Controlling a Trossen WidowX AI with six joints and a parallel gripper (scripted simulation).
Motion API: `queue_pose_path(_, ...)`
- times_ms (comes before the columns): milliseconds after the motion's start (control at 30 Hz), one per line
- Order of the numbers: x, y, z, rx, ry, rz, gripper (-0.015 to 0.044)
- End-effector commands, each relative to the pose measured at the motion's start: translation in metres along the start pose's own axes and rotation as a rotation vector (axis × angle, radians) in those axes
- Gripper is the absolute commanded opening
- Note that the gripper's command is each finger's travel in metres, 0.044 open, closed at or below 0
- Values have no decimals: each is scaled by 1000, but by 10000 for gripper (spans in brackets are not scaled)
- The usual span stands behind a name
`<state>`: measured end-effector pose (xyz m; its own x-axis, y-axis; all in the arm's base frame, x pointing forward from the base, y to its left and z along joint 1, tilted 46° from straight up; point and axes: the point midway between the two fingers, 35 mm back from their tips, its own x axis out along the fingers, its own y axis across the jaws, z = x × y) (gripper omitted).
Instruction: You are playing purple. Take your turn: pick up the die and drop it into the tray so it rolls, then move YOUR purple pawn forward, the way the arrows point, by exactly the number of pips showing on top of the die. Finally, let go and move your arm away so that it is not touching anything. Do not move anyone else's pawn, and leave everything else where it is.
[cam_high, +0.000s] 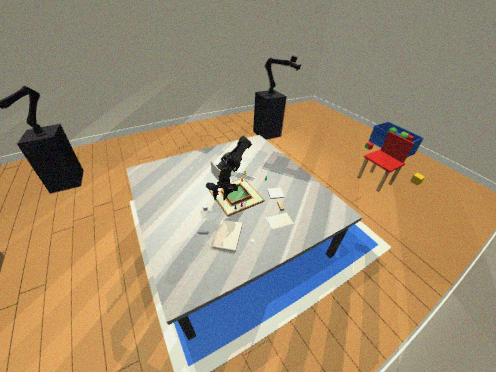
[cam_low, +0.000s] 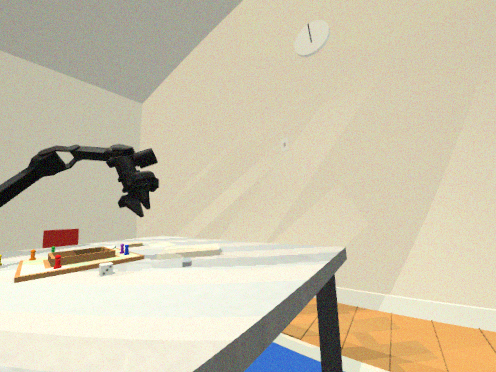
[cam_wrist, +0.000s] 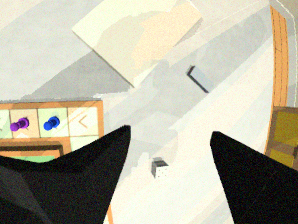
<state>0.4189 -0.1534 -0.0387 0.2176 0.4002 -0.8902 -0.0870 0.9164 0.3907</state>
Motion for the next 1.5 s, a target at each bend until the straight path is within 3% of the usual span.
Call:
queue_pose_path(0, 29, -26, -46, 17, 126, 130, 275)
queue_pose_path(167, 62, -43, -111, 47, 252, 351, 275)
queue_pose_path(267, 64, -42, -122, 52, 263, 382, 275)
queue_pose_path(1467, 116, -18, -138, 52, 263, 386, 275)
